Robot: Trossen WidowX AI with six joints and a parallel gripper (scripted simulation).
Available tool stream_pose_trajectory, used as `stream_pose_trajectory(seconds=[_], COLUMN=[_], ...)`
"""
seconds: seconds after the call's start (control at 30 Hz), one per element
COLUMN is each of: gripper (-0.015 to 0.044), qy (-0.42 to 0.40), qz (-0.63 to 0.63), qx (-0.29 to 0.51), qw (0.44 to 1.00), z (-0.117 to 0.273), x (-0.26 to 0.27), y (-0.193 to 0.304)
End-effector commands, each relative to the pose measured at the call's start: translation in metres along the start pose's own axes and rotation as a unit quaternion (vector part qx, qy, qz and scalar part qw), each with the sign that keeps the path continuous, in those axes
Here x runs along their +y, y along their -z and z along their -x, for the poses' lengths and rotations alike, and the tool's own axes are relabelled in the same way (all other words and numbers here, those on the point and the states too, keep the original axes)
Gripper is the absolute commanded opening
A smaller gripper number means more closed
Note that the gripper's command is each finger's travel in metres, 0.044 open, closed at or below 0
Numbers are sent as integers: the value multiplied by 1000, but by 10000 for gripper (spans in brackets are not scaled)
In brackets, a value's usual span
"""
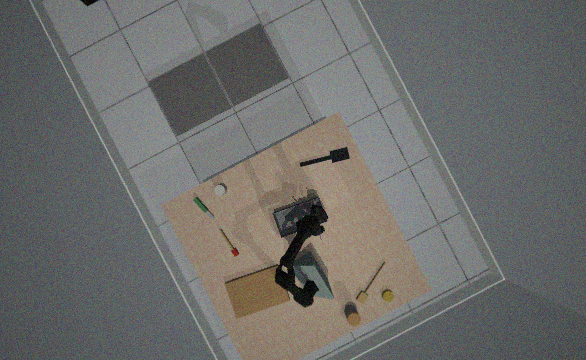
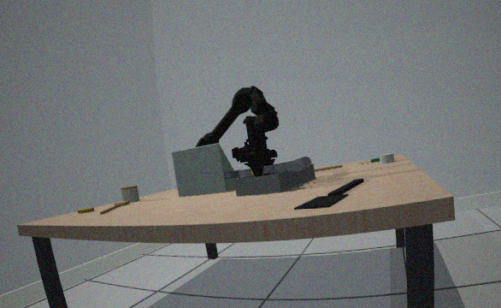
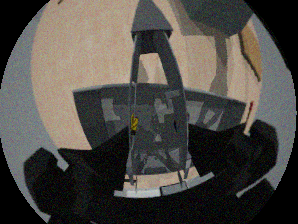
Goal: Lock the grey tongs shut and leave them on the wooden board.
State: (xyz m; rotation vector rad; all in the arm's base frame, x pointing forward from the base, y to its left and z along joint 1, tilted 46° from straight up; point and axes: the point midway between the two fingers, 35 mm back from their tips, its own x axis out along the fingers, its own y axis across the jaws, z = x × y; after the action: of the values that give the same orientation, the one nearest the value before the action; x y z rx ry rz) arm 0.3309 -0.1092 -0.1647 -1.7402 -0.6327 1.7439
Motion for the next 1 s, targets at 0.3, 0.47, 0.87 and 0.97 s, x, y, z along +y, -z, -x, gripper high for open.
stream_pose_trajectory(seconds=[0.3, 0.47, 0.87, 0.97], gripper=[221, 188, 108, 88], qy=[0, 0, 0, 0], qz=[0, 0, 0, 0], qx=[0, 0, 0, 0], qw=[1000, 1000, 1000, 1000], z=[0, 0, 0, 0], x=[0, 0, 0, 0], y=[0, 0, 0, 0])
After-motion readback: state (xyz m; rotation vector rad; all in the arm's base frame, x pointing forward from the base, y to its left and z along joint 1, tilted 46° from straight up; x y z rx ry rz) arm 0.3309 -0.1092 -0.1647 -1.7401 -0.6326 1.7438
